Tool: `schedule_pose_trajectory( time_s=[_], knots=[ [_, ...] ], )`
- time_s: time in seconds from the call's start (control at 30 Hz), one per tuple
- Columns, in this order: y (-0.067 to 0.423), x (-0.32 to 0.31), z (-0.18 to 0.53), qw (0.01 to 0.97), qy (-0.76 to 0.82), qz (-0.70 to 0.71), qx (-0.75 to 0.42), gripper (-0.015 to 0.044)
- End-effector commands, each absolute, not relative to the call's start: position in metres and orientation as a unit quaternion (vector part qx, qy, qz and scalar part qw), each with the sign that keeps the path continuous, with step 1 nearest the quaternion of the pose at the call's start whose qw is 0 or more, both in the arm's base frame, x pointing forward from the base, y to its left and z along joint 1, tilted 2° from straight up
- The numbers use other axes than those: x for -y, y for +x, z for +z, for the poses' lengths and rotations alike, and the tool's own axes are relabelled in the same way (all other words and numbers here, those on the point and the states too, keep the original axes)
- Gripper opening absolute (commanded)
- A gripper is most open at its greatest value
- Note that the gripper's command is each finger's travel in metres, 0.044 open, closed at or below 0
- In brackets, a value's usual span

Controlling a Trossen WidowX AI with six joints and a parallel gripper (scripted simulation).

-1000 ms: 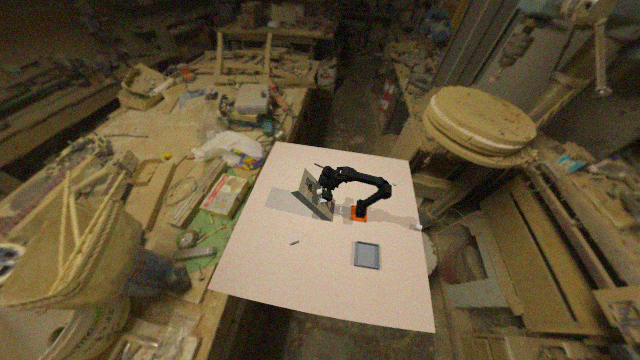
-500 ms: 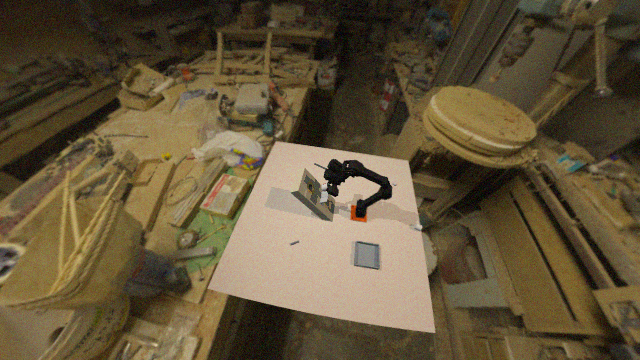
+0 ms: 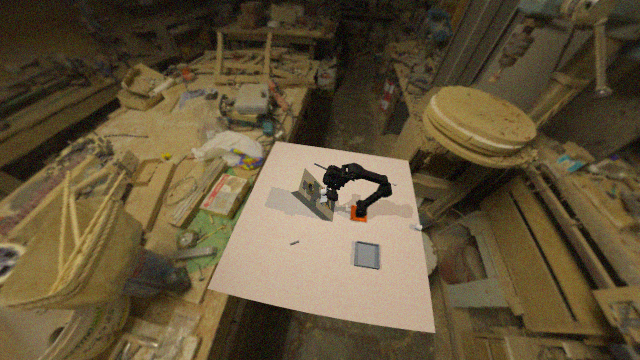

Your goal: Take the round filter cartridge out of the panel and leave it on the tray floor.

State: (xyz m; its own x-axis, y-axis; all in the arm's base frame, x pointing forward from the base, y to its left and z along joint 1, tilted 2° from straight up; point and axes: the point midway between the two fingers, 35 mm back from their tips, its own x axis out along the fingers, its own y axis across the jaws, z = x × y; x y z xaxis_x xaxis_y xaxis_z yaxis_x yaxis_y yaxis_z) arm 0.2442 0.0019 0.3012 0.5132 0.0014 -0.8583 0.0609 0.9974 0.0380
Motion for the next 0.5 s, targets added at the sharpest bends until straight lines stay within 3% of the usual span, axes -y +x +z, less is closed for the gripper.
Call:
schedule_pose_trajectory(
  time_s=[0.0,0.47],
  knots=[
    [0.247,-0.012,0.301,0.87,0.033,-0.02,-0.491,0.0],
    [0.248,-0.044,0.299,0.872,0.032,-0.014,-0.489,0.0]
  ],
)
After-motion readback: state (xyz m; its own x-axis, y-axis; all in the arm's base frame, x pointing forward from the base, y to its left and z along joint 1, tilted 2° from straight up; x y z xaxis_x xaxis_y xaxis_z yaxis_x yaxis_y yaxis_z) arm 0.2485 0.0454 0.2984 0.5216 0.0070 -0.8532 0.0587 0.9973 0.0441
